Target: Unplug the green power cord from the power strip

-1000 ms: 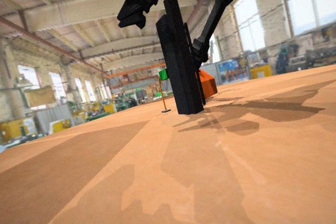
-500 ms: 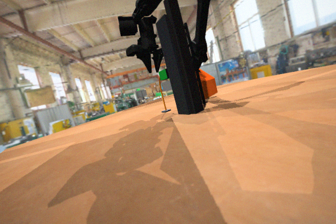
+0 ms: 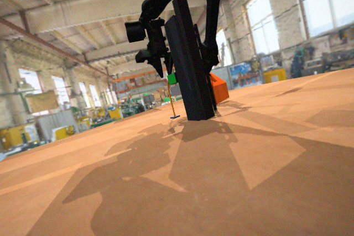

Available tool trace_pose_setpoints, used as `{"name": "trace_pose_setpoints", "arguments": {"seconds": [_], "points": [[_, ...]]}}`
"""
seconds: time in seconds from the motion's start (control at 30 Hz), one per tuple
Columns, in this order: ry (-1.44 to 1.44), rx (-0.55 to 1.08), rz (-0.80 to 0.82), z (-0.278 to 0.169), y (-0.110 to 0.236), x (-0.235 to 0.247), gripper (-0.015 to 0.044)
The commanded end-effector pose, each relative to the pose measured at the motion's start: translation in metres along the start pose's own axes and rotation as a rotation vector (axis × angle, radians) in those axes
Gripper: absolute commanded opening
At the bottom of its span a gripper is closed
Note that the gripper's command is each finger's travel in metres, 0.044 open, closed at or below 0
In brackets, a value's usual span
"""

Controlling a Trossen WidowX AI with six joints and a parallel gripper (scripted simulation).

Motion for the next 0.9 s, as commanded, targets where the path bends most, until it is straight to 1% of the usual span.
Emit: {"name": "trace_pose_setpoints", "arguments": {"seconds": [0.0,0.57,0.87], "points": [[0.001,0.004,0.003,-0.007,0.001,-0.001,0.0160],[0.001,0.006,0.002,-0.034,0.001,-0.008,0.0160],[0.001,0.006,0.002,-0.035,-0.004,-0.008,0.0160]]}}
Point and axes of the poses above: the point midway between the two fingers, 35 mm back from their tips, its own y axis back along the fingers, its own x axis across the jaws, z = x × y, the point moved 2 cm from there along y, back along the fingers, and after that the axes turned 12 degrees about -y, right-handed, at the moved point
